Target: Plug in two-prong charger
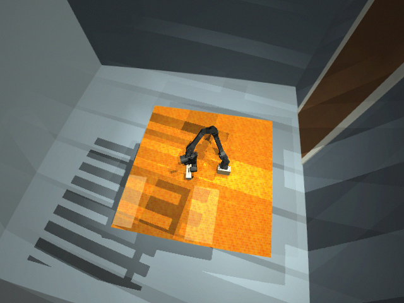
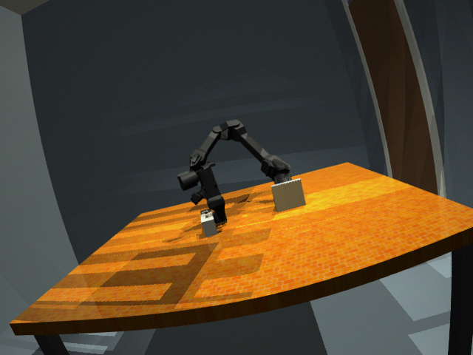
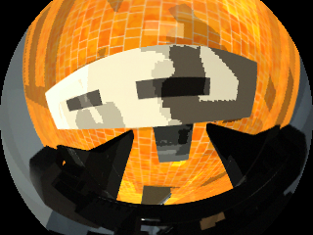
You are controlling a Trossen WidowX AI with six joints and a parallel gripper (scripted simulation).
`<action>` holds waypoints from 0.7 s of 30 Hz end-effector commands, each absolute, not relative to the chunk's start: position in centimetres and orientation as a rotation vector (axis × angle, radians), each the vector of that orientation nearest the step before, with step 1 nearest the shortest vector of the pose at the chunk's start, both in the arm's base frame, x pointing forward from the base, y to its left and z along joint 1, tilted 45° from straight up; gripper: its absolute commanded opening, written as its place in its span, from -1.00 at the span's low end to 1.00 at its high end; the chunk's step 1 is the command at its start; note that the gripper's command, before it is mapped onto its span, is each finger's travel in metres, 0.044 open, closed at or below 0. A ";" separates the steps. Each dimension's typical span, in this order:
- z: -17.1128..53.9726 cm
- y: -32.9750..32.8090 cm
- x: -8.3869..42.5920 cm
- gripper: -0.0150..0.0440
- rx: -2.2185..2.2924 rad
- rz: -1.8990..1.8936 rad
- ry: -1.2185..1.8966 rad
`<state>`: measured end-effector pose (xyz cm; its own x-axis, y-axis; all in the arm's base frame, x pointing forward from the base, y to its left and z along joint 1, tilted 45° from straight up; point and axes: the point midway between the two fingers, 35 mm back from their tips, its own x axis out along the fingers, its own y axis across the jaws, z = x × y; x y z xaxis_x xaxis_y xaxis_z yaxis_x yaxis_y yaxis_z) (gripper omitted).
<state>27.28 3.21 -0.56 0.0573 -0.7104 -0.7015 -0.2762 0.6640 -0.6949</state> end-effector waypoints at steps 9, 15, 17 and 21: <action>-0.5 3.1 26.8 1.00 -0.850 -0.402 1.511; -0.5 3.0 26.7 1.00 -0.849 -0.402 1.507; -0.5 3.0 26.6 1.00 -0.849 -0.402 1.507; -0.4 2.9 26.3 1.00 -0.849 -0.402 1.507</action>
<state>26.62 3.02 -0.51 0.0678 -0.7087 -0.7023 -0.2686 0.6649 -0.6969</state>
